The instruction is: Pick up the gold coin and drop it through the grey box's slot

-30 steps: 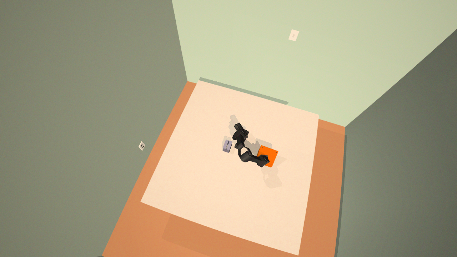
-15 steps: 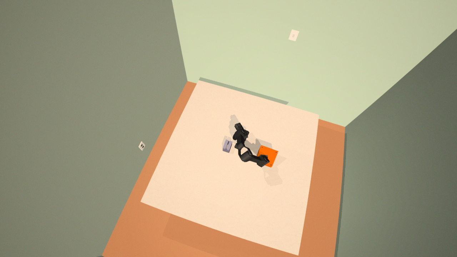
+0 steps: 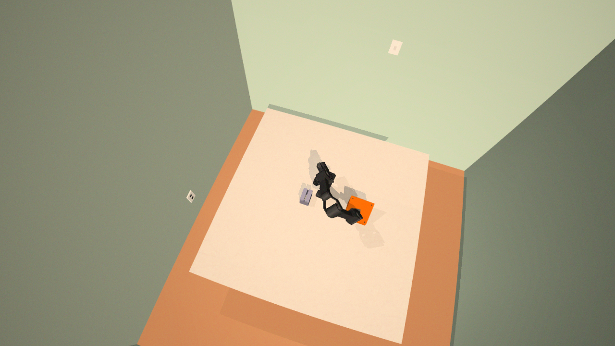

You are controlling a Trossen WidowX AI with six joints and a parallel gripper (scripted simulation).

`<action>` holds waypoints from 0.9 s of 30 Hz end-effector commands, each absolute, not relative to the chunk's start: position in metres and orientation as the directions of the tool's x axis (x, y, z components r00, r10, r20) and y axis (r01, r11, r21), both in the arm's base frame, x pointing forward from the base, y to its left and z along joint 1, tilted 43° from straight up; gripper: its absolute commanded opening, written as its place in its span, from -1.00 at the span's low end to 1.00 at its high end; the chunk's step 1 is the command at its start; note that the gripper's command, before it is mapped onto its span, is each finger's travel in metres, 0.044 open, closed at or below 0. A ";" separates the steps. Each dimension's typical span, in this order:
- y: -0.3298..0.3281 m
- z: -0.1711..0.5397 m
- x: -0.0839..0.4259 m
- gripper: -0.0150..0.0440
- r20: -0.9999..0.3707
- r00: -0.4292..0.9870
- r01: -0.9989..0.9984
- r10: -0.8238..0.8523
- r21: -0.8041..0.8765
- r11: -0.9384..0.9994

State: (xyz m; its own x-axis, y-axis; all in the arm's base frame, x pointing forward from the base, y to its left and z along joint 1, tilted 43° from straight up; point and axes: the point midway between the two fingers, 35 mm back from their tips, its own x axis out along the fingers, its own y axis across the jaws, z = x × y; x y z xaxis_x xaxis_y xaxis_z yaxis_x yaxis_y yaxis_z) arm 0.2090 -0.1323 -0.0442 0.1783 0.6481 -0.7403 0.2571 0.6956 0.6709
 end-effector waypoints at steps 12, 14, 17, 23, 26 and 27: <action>-0.158 -0.014 0.202 -0.49 -0.747 0.182 0.251 0.640 0.664 0.704; -0.161 -0.010 0.200 -0.49 -0.747 0.182 0.251 0.640 0.665 0.704; -0.166 -0.004 0.198 -0.49 -0.746 0.181 0.251 0.641 0.665 0.703; -0.168 -0.001 0.196 -0.49 -0.746 0.181 0.300 0.641 0.663 0.686; -0.168 -0.001 0.196 -0.49 -0.746 0.181 0.395 0.641 0.652 0.647; -0.168 -0.001 0.196 -0.49 -0.746 0.181 0.426 0.641 0.647 0.632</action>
